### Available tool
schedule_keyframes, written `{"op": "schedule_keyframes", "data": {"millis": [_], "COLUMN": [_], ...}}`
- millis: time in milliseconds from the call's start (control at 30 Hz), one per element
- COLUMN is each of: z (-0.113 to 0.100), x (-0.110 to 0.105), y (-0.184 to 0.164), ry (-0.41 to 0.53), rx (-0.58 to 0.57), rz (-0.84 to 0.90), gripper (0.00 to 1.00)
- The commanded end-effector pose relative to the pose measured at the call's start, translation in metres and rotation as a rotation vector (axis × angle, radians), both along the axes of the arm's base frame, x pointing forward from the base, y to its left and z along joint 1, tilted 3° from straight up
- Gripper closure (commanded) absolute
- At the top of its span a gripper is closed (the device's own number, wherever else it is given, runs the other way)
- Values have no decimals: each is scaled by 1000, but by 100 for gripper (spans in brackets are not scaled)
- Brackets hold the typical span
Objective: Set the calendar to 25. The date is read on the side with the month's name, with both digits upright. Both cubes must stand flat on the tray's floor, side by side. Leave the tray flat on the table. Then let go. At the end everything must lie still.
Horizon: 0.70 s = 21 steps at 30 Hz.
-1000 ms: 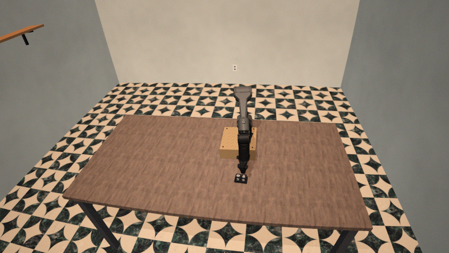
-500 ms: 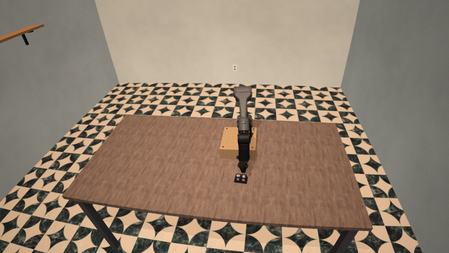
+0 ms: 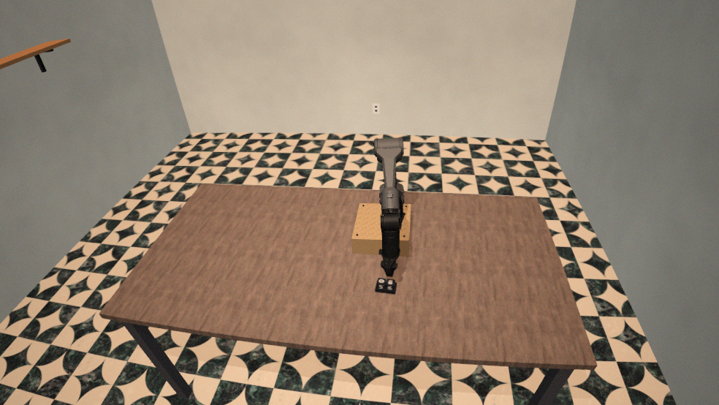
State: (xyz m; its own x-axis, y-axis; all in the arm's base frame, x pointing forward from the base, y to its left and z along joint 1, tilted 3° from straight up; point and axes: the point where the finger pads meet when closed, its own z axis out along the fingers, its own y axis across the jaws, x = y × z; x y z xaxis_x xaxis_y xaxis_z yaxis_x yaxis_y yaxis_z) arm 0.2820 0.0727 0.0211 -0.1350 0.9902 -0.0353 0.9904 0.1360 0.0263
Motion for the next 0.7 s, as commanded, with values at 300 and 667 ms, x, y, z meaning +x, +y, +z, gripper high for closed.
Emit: {"op": "schedule_keyframes", "data": {"millis": [300,667], "z": [-3,-12], "x": [0,0], "y": [0,-1], "ry": [1,2], "rx": [-1,-1], "rz": [0,-1], "gripper": [40,40]}}
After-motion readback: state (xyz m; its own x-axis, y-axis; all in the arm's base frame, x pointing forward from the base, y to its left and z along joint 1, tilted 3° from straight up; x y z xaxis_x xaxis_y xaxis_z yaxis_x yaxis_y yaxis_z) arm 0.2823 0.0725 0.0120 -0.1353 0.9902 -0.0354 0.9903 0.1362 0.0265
